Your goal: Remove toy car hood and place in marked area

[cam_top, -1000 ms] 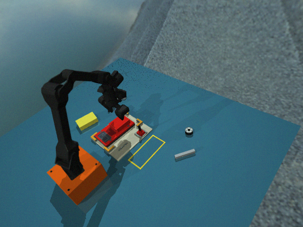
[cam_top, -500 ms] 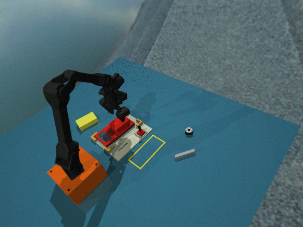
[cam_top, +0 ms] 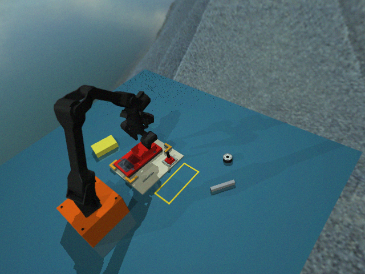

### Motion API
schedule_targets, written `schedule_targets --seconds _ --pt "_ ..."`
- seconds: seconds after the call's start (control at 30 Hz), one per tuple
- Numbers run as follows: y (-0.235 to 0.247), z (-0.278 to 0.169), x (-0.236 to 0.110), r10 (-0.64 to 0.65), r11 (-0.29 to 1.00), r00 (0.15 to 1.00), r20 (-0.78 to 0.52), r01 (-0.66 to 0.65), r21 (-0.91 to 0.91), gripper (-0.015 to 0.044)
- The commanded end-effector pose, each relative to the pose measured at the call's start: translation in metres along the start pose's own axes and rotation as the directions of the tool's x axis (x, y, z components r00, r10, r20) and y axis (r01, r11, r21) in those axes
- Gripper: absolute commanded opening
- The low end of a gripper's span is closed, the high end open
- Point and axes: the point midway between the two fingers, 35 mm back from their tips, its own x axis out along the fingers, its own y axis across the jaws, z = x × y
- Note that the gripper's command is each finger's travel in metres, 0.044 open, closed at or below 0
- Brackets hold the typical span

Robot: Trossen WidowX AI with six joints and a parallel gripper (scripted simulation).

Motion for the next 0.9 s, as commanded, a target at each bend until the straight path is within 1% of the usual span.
schedule_targets --seconds 0.0,0.87 --pt "-0.001 -0.003 0.006 0.000 1.000 1.000 -0.011 0.000 0.003 0.0440" --pt "-0.001 -0.003 0.018 0.000 1.000 1.000 -0.011 0.000 0.003 0.0440"
